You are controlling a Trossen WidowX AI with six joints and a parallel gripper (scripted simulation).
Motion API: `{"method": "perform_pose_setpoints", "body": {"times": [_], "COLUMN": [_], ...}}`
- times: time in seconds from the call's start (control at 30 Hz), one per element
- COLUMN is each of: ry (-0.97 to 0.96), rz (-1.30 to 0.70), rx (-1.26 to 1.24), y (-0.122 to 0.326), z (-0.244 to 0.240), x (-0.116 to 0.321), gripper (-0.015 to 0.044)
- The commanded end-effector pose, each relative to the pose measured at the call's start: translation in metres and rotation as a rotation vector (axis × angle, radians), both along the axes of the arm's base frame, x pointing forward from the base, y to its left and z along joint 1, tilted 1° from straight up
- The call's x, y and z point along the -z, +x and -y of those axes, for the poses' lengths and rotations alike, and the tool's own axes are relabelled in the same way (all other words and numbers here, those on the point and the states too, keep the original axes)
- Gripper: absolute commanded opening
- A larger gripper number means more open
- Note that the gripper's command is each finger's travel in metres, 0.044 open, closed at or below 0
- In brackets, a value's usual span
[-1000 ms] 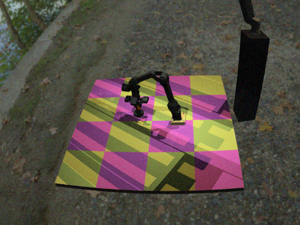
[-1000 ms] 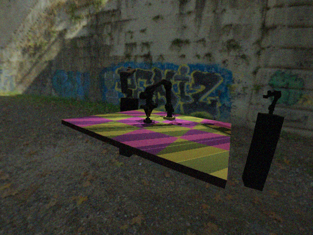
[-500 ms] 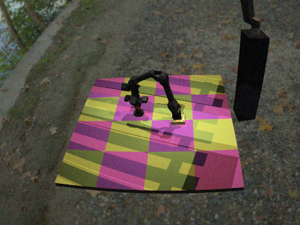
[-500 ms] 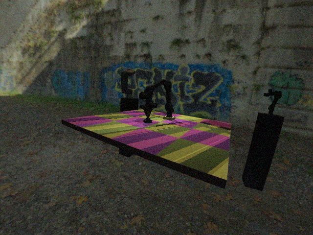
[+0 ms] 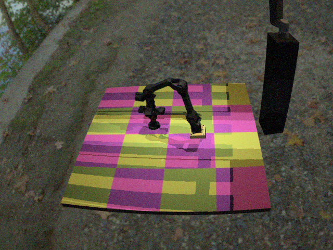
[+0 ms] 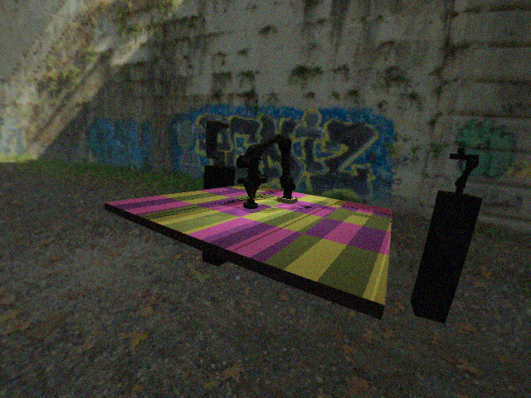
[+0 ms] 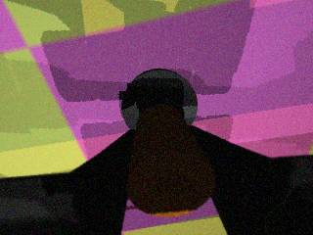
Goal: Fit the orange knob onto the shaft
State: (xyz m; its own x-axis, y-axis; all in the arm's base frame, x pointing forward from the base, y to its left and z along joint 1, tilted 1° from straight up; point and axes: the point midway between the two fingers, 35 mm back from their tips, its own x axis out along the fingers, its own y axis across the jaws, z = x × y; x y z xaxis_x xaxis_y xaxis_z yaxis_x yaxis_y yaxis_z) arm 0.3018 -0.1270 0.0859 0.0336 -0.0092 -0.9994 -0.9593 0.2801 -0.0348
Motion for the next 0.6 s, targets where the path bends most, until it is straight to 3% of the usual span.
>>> {"method": "perform_pose_setpoints", "body": {"times": [0.0,0.2,0.57], "ry": [0.0,-0.007,-0.008], "rz": [0.004,0.002,0.002], "rx": [-0.013,-0.203,-0.213], "y": [-0.0022,-0.0015,0.0028], "z": [-0.0009,-0.0004,0.0013], "x": [-0.0037,-0.004,-0.0019], "gripper": [0.0,0.0,0.0]}}
